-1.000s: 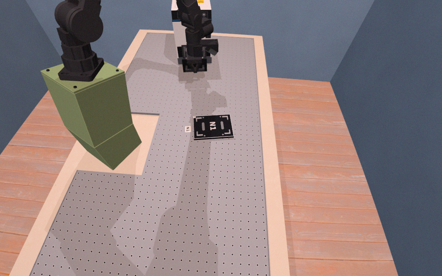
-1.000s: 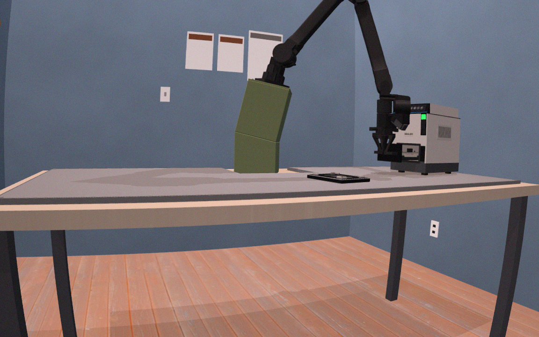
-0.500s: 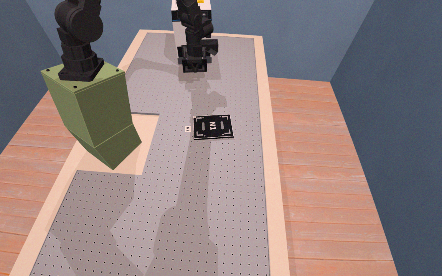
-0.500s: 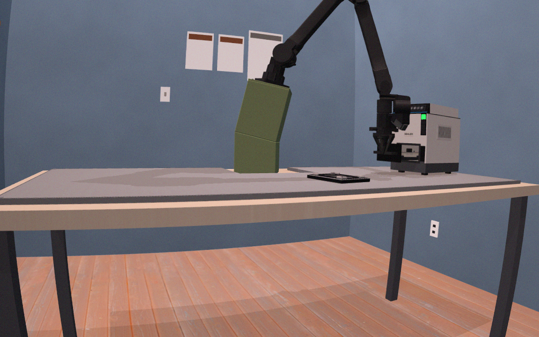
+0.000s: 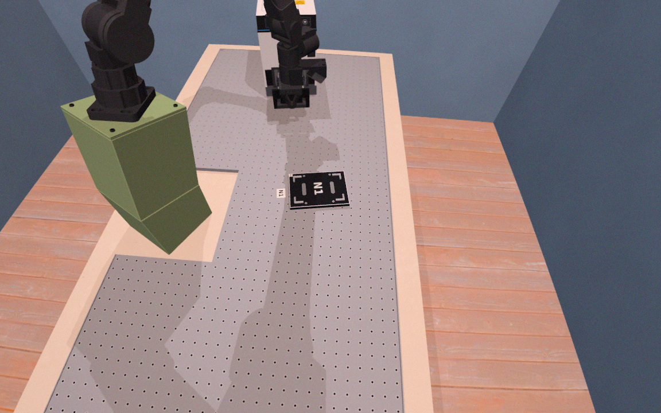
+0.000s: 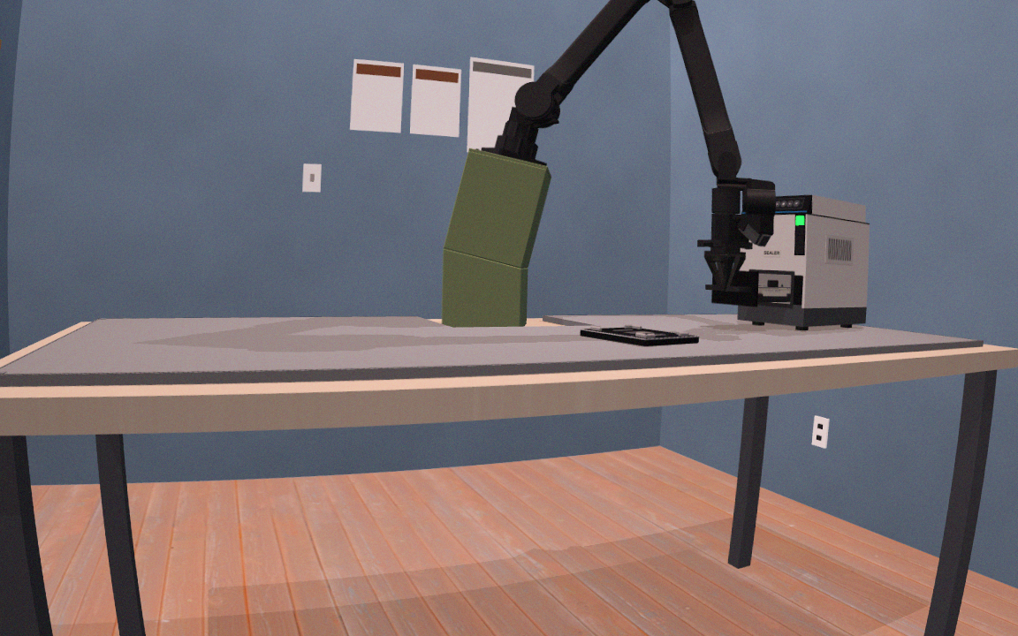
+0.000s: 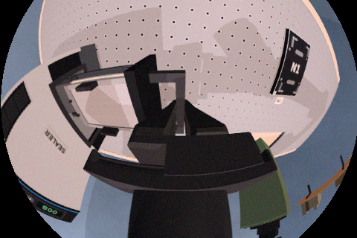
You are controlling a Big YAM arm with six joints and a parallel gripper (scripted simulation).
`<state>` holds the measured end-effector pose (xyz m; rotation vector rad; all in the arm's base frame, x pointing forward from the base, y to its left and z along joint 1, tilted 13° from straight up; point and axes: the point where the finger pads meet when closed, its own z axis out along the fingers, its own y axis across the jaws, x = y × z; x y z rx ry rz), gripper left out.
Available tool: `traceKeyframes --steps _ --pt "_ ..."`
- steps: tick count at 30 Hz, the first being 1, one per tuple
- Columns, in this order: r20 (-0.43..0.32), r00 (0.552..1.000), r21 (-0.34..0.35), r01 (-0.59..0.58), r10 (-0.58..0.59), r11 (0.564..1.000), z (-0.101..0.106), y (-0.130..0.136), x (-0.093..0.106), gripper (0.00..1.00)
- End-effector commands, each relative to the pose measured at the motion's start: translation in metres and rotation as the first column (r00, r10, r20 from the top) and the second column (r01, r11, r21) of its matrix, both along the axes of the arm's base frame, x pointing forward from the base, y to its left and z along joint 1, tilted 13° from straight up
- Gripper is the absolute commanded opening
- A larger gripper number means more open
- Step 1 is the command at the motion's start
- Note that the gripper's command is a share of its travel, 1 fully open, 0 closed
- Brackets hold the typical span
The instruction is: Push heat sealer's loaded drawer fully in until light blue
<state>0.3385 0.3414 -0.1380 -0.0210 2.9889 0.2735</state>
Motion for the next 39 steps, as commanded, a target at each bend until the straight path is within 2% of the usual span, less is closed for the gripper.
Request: traceKeyframes --steps 1,7,8,22,24,25,26,33,34,37,38,39 --pt "0.01 1.0 0.009 0.0 0.0 1.0 0.003 0.005 0.004 0.0" --pt "0.01 1.0 0.009 0.0 0.0 1.0 0.003 0.005 0.004 0.0" --pt "-0.002 1.0 -0.002 0.0 0.0 1.0 -0.003 0.011 0.0 0.0" --pt "-0.004 1.0 -0.003 -0.001 0.0 1.0 0.001 0.033 -0.001 0.0" --pt "-0.004 1.0 -0.003 -0.001 0.0 1.0 0.001 0.033 -0.001 0.0" --pt "0.01 1.0 0.01 0.0 0.0 1.0 0.008 0.03 0.004 0.0" --pt "-0.004 1.0 -0.002 0.008 -0.008 1.0 -0.001 0.028 0.0 0.0" --pt "-0.004 1.0 -0.003 0.005 -0.005 1.0 -0.001 0.027 -0.001 0.0" --pt "-0.004 1.0 -0.003 0.005 -0.005 1.0 -0.001 0.027 -0.001 0.45" --pt "-0.004 1.0 0.0 0.003 -0.003 1.0 -0.001 0.028 -0.001 0.45" --pt "0.01 1.0 0.01 0.0 0.0 1.0 0.008 0.03 0.004 0.45" --pt "0.01 1.0 0.01 0.0 0.0 1.0 0.008 0.03 0.004 0.45"
